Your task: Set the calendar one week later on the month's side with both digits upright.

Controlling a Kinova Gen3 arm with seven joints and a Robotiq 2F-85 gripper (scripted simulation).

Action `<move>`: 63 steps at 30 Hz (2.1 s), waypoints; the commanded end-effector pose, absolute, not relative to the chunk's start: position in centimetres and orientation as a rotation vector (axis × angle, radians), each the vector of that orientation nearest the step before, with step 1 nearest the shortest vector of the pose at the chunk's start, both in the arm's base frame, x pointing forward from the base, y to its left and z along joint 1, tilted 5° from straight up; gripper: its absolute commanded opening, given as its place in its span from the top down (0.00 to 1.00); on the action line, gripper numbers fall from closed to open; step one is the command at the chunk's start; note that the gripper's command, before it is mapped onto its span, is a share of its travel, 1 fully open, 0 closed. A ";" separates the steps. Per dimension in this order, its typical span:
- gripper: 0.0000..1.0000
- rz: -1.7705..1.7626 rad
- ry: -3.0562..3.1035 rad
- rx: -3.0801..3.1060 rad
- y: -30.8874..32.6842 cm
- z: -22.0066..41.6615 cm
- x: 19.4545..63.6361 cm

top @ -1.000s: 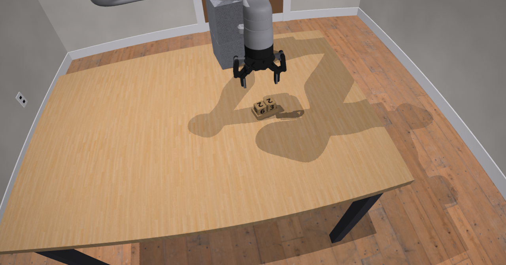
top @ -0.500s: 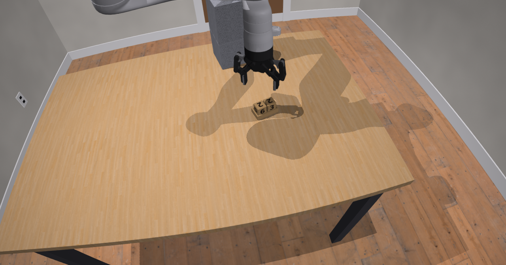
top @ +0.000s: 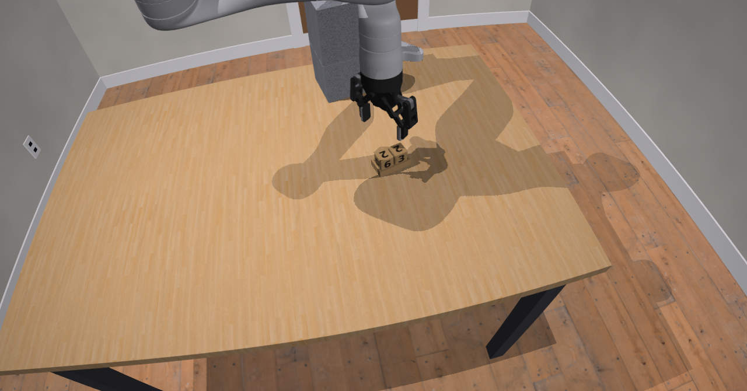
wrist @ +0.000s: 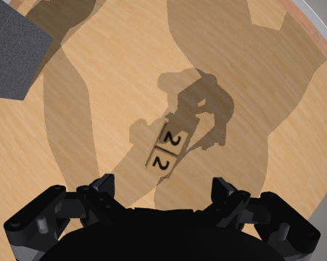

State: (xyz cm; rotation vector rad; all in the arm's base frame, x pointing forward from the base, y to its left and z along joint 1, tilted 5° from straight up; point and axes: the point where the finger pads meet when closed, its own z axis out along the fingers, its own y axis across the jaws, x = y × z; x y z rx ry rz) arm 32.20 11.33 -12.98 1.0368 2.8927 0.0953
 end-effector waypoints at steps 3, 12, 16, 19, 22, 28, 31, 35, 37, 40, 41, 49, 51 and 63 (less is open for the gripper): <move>0.00 0.100 2.847 1.171 11.4 -13.2 32.1; 0.00 0.105 2.750 1.398 11.3 -13.4 32.1; 0.00 0.105 2.732 1.434 11.3 -13.4 32.1; 0.00 0.106 2.709 1.481 11.2 -13.5 32.1; 0.00 0.106 2.689 1.518 11.2 -13.5 32.1; 0.00 0.107 2.663 1.566 11.2 -13.5 32.0; 0.00 0.107 2.658 1.576 11.2 -13.6 32.0; 0.00 0.107 2.653 1.585 11.2 -13.6 32.0; 0.00 0.107 2.651 1.588 11.2 -13.6 32.0; 0.00 0.107 2.649 1.591 11.2 -13.6 32.0; 0.00 0.107 2.649 1.591 11.2 -13.6 32.0; 0.52 0.107 2.649 1.591 11.2 -13.6 32.0; 0.52 0.107 2.649 1.591 11.2 -13.6 32.0; 0.52 0.107 2.649 1.591 11.2 -13.6 32.0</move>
